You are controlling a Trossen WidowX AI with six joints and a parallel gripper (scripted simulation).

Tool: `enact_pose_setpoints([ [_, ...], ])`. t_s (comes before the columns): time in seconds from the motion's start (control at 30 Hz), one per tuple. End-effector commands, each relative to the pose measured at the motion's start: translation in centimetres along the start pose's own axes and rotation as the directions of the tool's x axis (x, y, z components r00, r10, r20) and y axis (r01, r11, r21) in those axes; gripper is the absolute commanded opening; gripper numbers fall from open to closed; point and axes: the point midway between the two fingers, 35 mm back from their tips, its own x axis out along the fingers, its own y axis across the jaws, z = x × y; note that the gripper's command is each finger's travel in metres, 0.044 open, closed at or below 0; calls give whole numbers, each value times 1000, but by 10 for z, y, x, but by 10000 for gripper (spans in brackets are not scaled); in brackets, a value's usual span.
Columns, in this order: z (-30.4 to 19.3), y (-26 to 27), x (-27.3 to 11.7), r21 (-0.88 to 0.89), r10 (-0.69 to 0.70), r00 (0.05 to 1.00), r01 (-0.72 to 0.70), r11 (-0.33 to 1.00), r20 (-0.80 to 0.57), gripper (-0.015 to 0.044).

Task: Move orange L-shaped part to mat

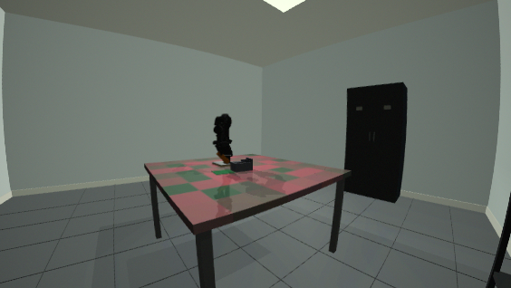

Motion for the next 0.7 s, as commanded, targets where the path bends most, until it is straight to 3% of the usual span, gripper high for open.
enact_pose_setpoints([
  [0.0, 0, 0, 5, -5, 1, 1000, -1, 1000, -1, 0],
  [0.67, 0, 0, 36, -5, 1, 1000, -1, 1000, -1, 0],
])
